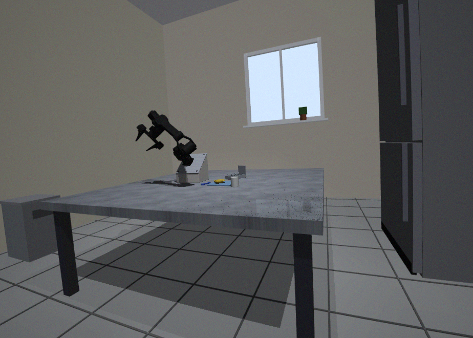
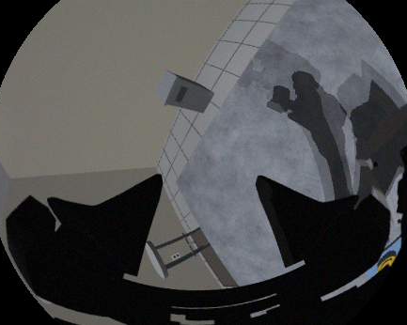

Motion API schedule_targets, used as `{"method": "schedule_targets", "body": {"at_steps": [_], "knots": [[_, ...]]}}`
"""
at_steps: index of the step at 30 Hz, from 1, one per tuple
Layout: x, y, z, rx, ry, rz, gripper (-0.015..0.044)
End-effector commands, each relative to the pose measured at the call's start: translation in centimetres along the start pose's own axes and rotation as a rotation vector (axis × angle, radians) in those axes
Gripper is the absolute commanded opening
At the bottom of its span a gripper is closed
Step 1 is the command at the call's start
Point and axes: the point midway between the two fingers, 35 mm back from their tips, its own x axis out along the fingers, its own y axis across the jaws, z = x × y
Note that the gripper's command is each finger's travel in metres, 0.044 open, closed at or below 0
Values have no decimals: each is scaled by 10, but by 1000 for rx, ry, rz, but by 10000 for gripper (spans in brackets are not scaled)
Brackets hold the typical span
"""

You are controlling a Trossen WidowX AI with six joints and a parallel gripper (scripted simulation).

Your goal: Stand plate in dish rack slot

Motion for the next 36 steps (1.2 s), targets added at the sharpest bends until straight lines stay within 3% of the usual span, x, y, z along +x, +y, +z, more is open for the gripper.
{"method": "schedule_targets", "body": {"at_steps": [1, 16, 26, 36], "knots": [[-7, 7, 33, 2, -156, 7, 400], [-66, 4, 137, 87, -658, -39, 400], [-132, -23, 185, 210, -964, -122, 400], [-209, -65, 202, 367, -1230, -228, 400]]}}
